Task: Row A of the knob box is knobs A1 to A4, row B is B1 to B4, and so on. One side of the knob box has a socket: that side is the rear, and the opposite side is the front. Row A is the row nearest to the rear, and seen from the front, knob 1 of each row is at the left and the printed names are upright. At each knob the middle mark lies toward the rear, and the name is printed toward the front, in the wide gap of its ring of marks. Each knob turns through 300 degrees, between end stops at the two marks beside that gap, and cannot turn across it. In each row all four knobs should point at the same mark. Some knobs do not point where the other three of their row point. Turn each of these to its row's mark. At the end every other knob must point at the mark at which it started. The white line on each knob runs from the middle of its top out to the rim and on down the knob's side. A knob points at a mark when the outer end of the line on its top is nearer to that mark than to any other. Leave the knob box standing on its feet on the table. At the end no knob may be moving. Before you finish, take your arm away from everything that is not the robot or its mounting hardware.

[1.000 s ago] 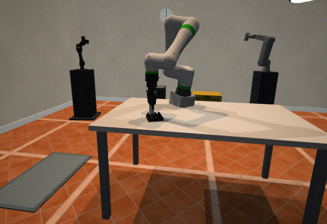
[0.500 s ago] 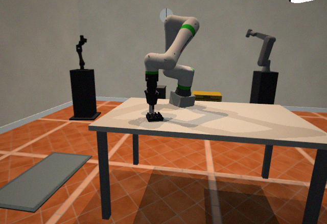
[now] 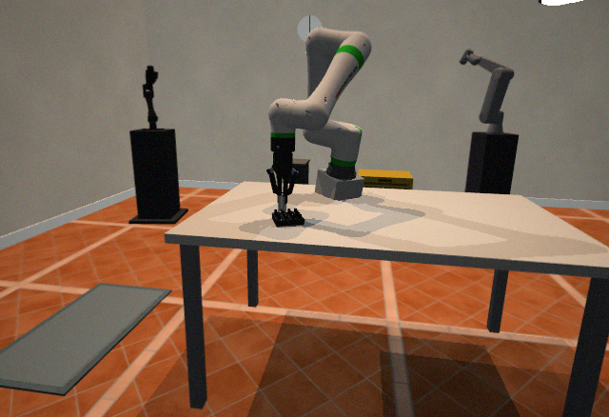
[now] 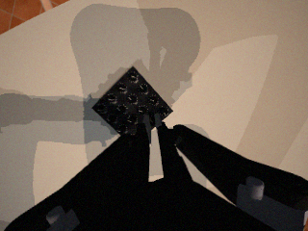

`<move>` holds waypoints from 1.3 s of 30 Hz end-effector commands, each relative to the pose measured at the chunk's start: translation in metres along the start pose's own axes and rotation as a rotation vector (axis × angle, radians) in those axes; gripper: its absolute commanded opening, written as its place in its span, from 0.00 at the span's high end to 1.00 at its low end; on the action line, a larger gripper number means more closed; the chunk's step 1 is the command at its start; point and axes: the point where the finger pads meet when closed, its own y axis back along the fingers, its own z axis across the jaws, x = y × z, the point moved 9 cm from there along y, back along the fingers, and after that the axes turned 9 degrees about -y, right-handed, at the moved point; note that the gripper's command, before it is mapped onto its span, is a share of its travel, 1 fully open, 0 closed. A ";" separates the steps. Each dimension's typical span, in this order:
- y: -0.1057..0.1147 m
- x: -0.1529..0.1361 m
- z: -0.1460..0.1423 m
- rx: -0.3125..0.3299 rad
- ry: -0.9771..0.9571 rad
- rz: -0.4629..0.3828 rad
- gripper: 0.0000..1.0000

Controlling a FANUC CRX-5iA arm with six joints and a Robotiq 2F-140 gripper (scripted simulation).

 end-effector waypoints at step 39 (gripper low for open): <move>0.000 0.000 0.001 0.009 0.597 0.003 0.95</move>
